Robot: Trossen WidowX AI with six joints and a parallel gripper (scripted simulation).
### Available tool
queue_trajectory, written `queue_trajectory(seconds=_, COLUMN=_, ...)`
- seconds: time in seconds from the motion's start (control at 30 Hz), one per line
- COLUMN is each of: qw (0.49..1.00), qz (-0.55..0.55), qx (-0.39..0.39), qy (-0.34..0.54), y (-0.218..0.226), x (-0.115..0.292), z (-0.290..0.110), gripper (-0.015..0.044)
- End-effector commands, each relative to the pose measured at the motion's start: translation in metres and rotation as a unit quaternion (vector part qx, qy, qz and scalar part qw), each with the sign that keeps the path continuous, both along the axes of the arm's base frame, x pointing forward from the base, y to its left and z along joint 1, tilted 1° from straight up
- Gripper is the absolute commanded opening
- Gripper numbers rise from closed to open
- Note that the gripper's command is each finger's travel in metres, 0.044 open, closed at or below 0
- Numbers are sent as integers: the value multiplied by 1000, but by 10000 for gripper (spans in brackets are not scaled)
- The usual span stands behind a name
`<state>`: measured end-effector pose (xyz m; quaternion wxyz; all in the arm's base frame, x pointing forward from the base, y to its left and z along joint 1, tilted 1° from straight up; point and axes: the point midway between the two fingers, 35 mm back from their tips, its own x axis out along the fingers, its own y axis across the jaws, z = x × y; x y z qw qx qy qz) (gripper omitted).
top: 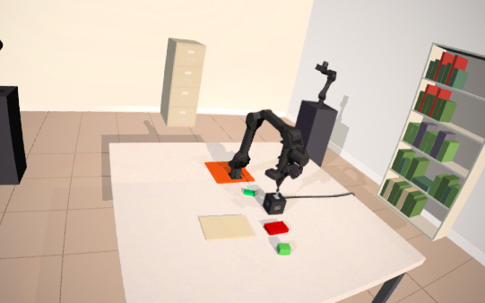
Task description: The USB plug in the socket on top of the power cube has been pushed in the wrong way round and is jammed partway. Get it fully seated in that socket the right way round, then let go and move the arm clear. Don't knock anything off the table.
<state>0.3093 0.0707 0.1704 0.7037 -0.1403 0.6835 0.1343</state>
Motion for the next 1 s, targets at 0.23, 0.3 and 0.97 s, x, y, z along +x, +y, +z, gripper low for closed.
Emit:
queue_trajectory(seconds=0.23, qw=989, qz=-145, qx=4, qy=-1, y=0, x=0, z=0, gripper=0)
queue_trajectory(seconds=0.3, qw=985, qz=-171, qx=5, qy=-1, y=0, x=0, z=0, gripper=0)
queue_trajectory(seconds=0.97, qw=908, qz=-420, qx=13, qy=-2, y=0, x=0, z=0, gripper=0)
